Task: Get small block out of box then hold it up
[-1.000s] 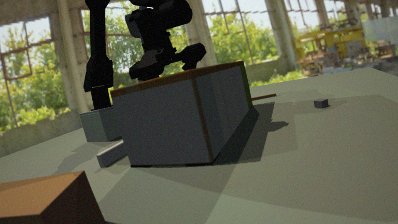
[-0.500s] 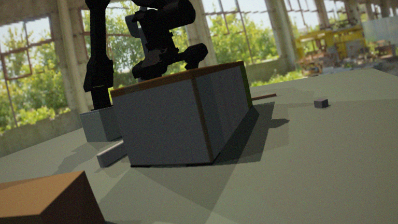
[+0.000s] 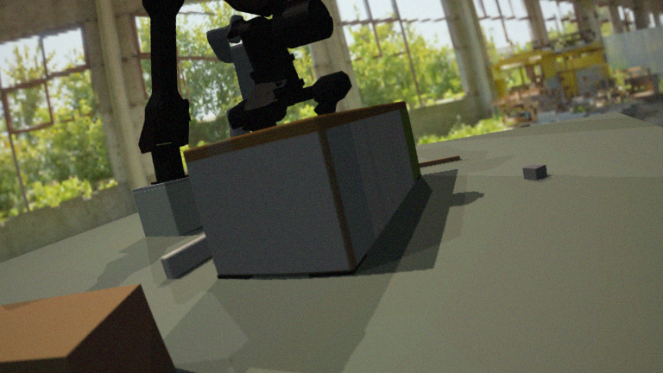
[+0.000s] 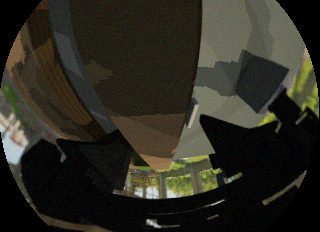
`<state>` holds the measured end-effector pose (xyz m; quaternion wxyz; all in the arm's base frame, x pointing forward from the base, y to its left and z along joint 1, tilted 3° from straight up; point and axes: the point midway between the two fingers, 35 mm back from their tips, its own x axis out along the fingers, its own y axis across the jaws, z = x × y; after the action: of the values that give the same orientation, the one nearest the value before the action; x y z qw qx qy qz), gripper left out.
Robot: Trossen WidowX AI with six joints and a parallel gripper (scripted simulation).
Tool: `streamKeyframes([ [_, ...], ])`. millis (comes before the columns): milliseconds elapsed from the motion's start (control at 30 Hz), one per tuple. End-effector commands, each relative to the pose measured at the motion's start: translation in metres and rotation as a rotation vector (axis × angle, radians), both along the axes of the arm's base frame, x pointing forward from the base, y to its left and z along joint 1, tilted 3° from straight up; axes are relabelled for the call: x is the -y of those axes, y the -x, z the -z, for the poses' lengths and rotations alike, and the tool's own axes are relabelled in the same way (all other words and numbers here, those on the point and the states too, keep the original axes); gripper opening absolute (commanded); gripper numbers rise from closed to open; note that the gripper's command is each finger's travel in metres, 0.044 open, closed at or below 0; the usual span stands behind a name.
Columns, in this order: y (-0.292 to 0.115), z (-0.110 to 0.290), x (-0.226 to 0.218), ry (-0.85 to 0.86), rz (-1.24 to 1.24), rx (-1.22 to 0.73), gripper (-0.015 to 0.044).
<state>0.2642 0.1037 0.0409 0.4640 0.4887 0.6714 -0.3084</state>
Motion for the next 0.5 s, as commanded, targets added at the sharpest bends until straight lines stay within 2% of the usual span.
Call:
streamKeyframes([
  [0, 0.005, 0.000, -0.010, -0.006, 0.002, -0.006, 0.0400],
  [467, 0.017, -0.002, -0.045, -0.009, 0.002, -0.007, 0.0400],
])
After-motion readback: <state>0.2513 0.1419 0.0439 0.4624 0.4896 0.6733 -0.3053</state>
